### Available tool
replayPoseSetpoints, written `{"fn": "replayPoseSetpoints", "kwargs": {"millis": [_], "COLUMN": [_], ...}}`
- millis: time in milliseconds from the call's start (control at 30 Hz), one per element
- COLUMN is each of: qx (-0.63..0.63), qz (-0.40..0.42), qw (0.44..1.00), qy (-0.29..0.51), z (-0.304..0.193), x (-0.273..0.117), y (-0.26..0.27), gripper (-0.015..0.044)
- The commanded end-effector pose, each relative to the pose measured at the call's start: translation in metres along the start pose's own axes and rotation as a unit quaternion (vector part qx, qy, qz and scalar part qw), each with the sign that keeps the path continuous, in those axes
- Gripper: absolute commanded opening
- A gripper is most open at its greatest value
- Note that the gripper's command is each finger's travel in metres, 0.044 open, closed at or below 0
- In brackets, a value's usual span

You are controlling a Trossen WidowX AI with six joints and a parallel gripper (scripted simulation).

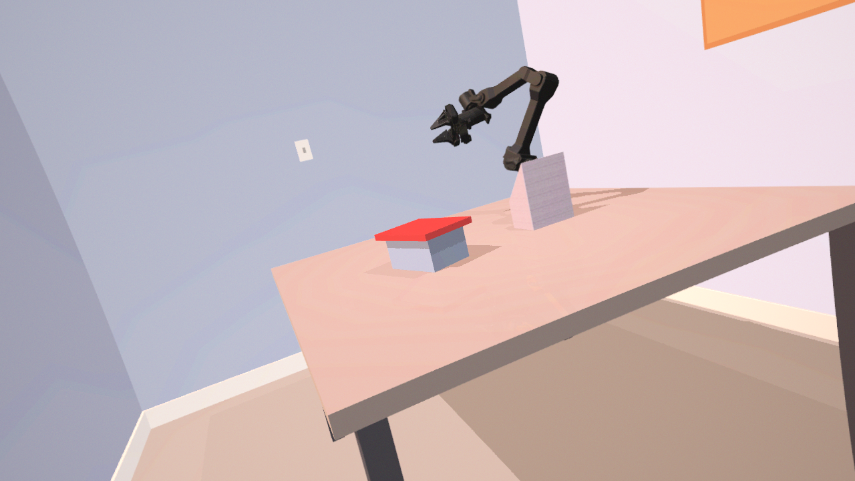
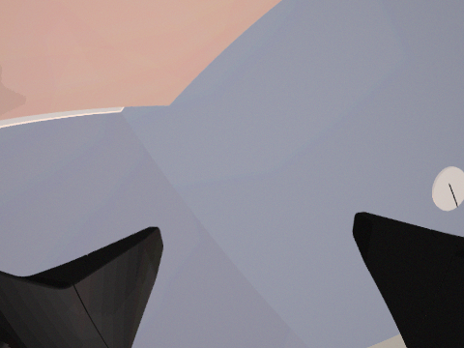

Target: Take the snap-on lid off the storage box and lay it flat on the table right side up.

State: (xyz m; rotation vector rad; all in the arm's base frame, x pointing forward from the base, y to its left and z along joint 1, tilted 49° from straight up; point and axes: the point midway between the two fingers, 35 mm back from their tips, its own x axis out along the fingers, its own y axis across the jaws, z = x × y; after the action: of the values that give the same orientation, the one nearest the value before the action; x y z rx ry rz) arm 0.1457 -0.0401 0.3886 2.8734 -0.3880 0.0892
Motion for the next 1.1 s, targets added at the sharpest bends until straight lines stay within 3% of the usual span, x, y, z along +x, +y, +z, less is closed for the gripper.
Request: {"fn": "replayPoseSetpoints", "kwargs": {"millis": [0, 200, 433, 700, 833, 967, 1067], "qx": [-0.003, -0.101, -0.231, -0.425, -0.55, -0.678, -0.719], "qz": [0.0, -0.023, -0.073, -0.167, -0.228, -0.286, -0.303], "qw": [1.0, 0.993, 0.964, 0.874, 0.784, 0.657, 0.606], "qy": [-0.001, -0.049, -0.109, -0.164, -0.176, -0.166, -0.158], "z": [0.001, 0.043, 0.096, 0.165, 0.204, 0.241, 0.252], "x": [0.001, 0.045, 0.092, 0.129, 0.135, 0.127, 0.121], "y": [0.001, 0.021, 0.008, -0.046, -0.088, -0.131, -0.145], "gripper": [0.0374, 0.0235, 0.0235, 0.0235, 0.0235, 0.0235, 0.0235]}}
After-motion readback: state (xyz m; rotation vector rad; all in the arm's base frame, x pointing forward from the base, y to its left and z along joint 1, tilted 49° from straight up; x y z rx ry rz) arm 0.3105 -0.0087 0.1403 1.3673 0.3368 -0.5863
